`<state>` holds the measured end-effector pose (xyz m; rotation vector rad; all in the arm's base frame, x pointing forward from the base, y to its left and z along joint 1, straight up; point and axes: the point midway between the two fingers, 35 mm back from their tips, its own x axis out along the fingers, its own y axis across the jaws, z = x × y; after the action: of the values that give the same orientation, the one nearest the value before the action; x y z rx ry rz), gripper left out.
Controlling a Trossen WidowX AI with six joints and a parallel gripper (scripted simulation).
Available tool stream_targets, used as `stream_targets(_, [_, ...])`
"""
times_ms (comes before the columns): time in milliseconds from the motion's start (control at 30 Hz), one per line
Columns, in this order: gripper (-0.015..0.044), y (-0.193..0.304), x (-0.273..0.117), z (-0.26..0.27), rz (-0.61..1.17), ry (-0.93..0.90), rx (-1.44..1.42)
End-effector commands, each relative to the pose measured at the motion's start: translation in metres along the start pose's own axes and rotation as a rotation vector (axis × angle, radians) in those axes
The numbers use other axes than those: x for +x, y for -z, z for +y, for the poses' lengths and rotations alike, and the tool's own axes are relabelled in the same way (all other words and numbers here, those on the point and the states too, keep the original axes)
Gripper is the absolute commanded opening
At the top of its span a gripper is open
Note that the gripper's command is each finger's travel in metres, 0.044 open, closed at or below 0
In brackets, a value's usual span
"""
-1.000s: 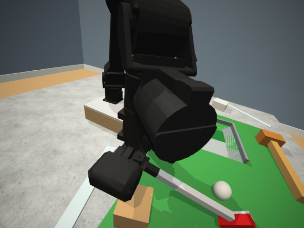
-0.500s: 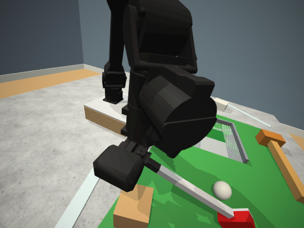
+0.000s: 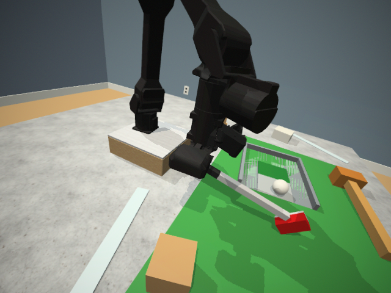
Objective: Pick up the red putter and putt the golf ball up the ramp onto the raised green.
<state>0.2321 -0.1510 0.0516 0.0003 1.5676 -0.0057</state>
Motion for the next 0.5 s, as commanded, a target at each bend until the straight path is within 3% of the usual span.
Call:
stream_targets(0, [0.0, -0.001, -0.012, 0.002, -0.01, 0.008, 0.004])
stream_targets(300, [0.0, 0.0, -0.059, 0.003, -0.01, 0.008, 0.004])
stream_targets(467, [0.0, 0.0, -0.05, 0.003, -0.005, 0.004, 0.0])
